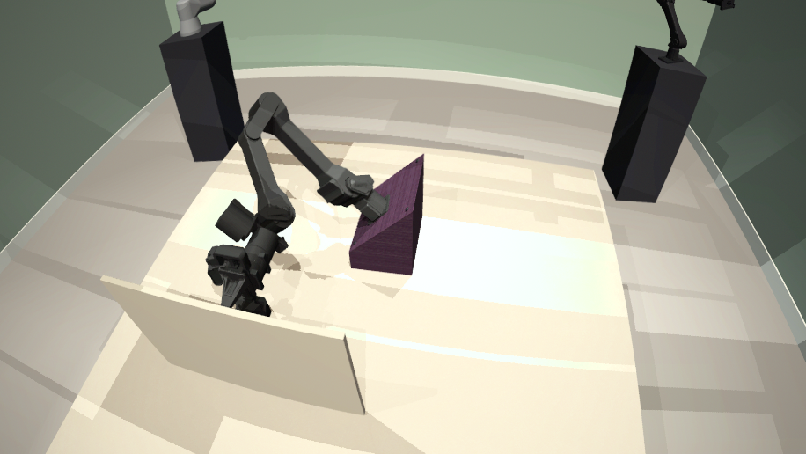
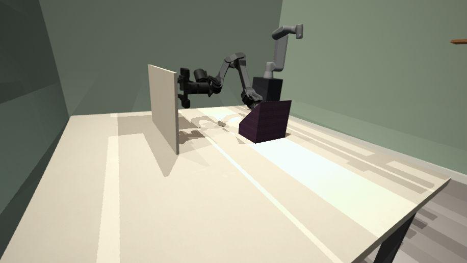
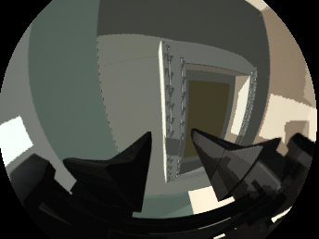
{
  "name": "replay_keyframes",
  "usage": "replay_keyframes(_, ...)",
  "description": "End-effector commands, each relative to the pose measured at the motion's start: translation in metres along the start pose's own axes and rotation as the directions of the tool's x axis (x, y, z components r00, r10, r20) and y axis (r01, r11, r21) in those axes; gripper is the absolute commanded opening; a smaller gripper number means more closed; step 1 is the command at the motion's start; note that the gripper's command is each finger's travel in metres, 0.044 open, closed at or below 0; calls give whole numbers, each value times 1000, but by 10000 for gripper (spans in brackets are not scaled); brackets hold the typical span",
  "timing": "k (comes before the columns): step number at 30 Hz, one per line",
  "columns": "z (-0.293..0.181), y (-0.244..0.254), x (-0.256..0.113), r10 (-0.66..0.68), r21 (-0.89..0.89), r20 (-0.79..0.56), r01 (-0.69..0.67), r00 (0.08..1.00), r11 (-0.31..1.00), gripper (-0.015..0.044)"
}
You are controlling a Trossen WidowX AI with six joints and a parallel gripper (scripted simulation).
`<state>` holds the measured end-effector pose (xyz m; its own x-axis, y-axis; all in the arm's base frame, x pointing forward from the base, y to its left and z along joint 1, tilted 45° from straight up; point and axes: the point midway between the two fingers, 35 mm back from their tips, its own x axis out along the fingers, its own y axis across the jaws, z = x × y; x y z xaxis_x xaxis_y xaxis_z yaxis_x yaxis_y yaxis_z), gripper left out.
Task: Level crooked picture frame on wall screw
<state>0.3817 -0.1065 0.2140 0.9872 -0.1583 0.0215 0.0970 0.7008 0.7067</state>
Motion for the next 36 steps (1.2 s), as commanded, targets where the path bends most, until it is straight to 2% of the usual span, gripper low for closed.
replay_keyframes(1, 2, 1, -6, 1, 10, -1, -1, 1000, 1000, 260)
replay_keyframes(11, 2, -3, -95, 8, 113, -5, -8, 1000, 994, 260)
replay_keyframes(18, 6, -1, -96, 8, 111, 1, -8, 1000, 994, 260)
replay_keyframes(33, 15, 34, -182, 7, 278, -8, -4, 1000, 961, 260)
replay_keyframes(36, 14, 35, -186, 6, 285, -8, -4, 1000, 958, 260)
